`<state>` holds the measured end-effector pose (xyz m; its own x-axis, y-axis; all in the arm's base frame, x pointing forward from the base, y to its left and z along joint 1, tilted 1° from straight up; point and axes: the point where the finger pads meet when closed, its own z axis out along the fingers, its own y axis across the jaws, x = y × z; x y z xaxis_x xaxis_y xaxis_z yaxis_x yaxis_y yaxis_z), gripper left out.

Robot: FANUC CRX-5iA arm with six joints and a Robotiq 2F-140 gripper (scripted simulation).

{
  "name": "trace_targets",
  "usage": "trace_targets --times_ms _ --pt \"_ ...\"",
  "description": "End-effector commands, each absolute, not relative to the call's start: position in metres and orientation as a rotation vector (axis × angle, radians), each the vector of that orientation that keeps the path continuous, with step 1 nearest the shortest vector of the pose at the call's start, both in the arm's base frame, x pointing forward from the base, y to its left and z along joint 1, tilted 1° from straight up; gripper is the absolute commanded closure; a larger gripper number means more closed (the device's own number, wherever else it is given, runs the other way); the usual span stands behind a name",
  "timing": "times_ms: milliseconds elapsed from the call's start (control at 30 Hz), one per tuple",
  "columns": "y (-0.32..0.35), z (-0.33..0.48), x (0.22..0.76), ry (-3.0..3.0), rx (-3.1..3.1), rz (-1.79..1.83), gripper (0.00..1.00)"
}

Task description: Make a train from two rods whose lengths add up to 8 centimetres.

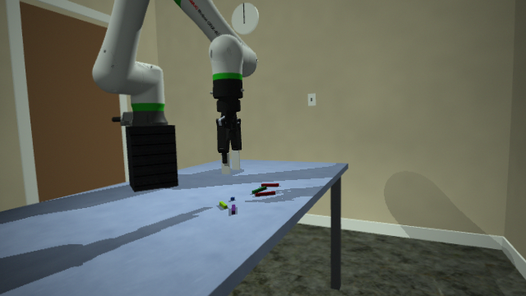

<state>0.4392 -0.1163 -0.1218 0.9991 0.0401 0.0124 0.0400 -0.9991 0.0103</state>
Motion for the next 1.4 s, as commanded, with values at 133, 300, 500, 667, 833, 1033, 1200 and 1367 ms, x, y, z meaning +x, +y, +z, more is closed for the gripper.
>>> trace_targets --times_ms 133,300,500,667,833,1033,1200,1367 --pt "-0.116 -0.122 0.439 0.063 3.131 0.020 0.00" --pt "-0.116 -0.122 0.439 0.063 3.131 0.020 0.00" --pt "-0.111 -0.123 0.446 0.134 3.128 0.020 0.00" --pt "-0.078 -0.131 0.481 0.500 3.089 0.018 0.00" --pt "-0.054 -0.137 0.503 0.752 3.037 0.016 0.00" --pt "-0.029 -0.143 0.521 0.980 2.970 0.015 0.00" --pt "-0.029 -0.143 0.521 0.980 2.970 0.015 0.85" --pt "-0.029 -0.143 0.521 0.980 2.970 0.015 0.85"
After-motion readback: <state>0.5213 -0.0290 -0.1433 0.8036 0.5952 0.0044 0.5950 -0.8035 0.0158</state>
